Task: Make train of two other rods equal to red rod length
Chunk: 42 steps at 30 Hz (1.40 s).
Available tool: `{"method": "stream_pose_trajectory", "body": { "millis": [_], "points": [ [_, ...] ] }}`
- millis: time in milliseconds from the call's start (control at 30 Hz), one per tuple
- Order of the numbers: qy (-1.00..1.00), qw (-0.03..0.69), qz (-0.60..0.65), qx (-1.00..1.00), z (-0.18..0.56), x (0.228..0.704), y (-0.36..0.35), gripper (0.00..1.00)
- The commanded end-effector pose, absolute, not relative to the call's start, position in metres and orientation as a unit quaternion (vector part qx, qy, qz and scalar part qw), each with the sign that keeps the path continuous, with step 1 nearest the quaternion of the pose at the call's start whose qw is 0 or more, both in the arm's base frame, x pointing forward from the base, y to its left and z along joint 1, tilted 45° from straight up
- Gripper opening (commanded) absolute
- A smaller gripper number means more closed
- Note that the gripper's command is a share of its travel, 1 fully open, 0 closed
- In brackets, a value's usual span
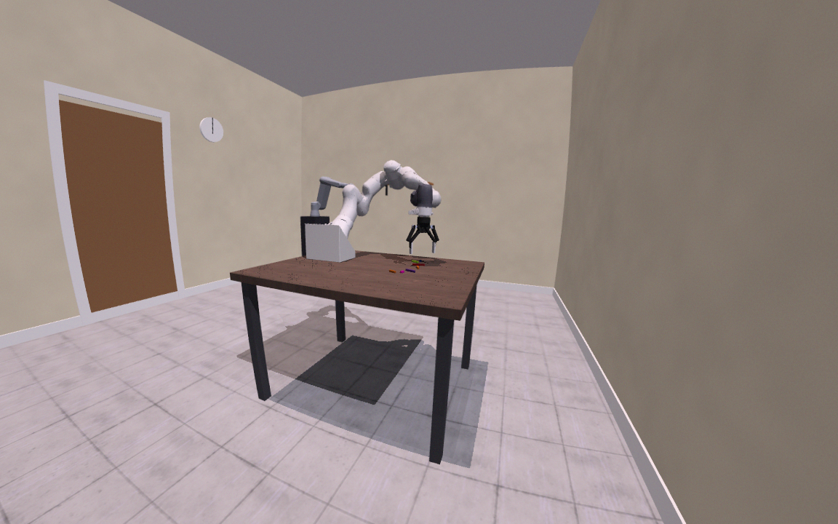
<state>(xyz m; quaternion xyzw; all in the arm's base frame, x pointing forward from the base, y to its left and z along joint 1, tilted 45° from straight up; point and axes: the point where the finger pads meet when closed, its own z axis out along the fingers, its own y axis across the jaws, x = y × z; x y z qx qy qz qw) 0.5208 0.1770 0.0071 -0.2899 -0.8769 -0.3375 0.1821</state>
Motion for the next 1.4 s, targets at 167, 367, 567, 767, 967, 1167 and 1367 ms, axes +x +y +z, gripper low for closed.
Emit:
{"method": "stream_pose_trajectory", "body": {
  "millis": [167,367,567,767,967,1167,1367],
  "points": [
    [-0.878,0.178,-0.338,-0.288,0.0074,0.522,0.1756,1.0],
    [-0.878,0.178,-0.338,-0.288,0.0074,0.522,0.1756,1.0],
    [-0.878,0.178,-0.338,-0.288,0.0074,0.522,0.1756,1.0],
    [-0.878,0.178,-0.338,-0.288,0.0074,0.522,0.1756,1.0],
    [-0.878,0.178,-0.338,-0.288,0.0074,0.522,0.1756,1.0],
    [-0.878,0.178,-0.338,-0.288,0.0074,0.522,0.1756,1.0],
    [-0.901,0.151,-0.35,-0.207,0.0045,0.5194,0.1753,1.0]
  ]
}}
